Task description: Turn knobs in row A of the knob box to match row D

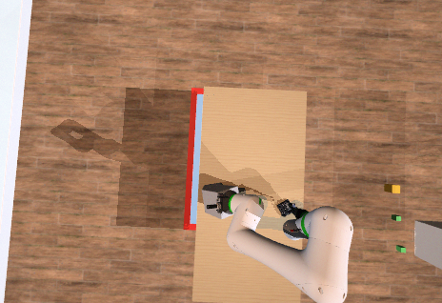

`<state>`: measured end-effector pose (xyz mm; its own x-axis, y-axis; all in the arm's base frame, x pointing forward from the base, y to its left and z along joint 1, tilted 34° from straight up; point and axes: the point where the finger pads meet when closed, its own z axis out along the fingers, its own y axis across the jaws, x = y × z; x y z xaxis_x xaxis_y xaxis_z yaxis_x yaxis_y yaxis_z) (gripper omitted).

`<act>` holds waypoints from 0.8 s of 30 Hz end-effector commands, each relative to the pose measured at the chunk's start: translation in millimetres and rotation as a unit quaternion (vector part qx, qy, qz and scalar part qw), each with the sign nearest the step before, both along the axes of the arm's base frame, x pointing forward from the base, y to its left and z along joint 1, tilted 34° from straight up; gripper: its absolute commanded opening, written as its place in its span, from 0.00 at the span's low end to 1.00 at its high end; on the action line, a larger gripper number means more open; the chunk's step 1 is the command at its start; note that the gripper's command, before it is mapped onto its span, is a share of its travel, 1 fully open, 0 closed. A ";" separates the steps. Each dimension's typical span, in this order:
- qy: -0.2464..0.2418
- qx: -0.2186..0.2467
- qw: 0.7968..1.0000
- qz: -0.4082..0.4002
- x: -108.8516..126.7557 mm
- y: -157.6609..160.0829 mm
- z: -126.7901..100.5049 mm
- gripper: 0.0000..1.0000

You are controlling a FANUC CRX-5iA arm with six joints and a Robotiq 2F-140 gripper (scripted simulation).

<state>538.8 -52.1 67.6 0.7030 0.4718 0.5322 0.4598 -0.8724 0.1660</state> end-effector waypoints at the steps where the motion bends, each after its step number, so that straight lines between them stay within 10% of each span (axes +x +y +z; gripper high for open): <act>1: 0.000 0.000 1.000 0.000 -0.3 -0.2 1.0 0.12; 9: 0.000 0.000 1.000 0.000 -0.3 -0.2 1.0 0.12; 10: 0.000 0.000 1.000 0.000 -0.4 -0.3 1.0 1.00; 24: 0.000 0.000 1.000 0.000 -19.3 -4.7 30.0 1.00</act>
<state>528.0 -54.9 84.2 0.7025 0.4717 0.5329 0.4593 -0.8725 0.1669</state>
